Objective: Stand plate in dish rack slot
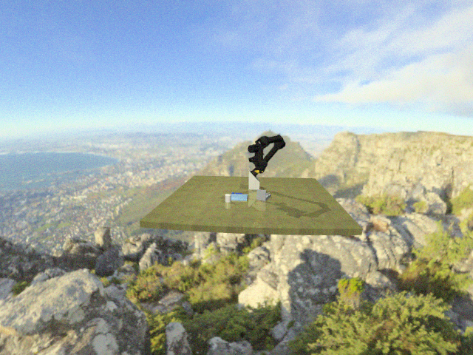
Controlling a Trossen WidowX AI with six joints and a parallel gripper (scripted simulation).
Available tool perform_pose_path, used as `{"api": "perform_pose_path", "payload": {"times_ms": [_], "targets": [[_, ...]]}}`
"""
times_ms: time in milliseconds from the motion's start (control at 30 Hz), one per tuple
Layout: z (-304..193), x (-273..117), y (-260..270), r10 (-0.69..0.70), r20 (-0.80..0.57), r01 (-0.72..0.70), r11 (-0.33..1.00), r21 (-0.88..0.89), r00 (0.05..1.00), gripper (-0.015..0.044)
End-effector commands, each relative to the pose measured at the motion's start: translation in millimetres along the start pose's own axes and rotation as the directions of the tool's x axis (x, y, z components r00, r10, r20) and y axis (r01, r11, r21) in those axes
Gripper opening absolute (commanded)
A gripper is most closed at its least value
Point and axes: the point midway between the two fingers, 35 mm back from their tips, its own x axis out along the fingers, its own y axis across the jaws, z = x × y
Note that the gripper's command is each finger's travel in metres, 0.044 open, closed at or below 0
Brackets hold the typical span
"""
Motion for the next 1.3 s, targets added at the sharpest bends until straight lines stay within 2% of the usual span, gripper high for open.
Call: {"api": "perform_pose_path", "payload": {"times_ms": [0,267,600,800,1267], "targets": [[-18.9,1.4,-2.5,0.003,-0.004,-0.002,0.993,0.122,1.000,0.0000],[-54.4,5.9,-11.0,0.003,-0.010,0.001,0.922,0.387,1.000,0.0000],[-92.2,13.2,-25.8,0.003,-0.020,0.011,0.754,0.657,1.000,0.0000],[-90.7,18.7,-28.8,-0.027,0.001,0.020,0.762,0.648,1.000,0.0000],[-68.6,60.1,-49.3,-0.246,0.235,0.095,0.853,0.513,0.940,0.0000]]}}
